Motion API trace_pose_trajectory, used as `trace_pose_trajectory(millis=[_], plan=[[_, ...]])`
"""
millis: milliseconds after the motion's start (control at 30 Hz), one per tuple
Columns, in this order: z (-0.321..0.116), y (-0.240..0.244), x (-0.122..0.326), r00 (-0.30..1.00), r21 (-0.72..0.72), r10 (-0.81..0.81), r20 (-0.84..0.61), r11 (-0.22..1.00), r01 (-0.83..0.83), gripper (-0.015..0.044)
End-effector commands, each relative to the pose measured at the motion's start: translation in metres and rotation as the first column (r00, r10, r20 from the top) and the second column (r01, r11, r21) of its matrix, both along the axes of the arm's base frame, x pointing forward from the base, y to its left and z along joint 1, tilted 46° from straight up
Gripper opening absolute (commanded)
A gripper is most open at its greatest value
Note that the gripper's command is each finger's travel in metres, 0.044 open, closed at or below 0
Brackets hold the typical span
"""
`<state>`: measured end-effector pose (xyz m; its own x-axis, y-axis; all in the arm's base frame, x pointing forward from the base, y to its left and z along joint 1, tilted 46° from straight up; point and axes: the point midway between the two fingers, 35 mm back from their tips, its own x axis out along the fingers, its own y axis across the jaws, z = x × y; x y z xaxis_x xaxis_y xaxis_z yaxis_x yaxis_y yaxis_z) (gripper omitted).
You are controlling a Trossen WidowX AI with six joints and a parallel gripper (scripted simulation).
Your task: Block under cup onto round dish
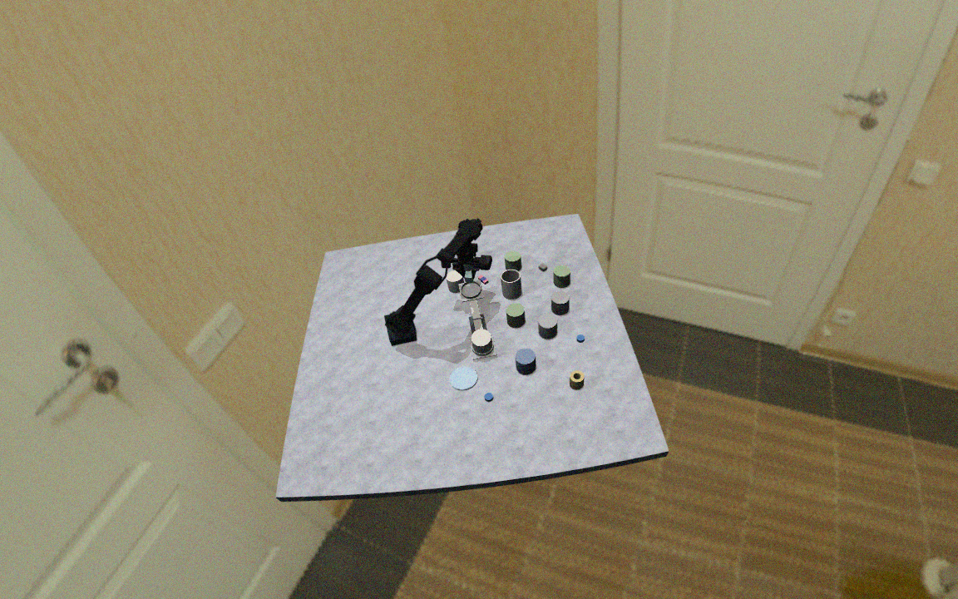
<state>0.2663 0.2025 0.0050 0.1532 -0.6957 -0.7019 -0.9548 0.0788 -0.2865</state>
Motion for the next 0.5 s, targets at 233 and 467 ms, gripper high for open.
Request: trace_pose_trajectory(millis=[233,467], plan=[[0.024,0.022,-0.009,1.0,0.004,-0.002,-0.001,1.0,0.002,0.0],[0.041,0.003,0.006,1.0,0.034,0.0,-0.012,0.999,0.0,0.0]])
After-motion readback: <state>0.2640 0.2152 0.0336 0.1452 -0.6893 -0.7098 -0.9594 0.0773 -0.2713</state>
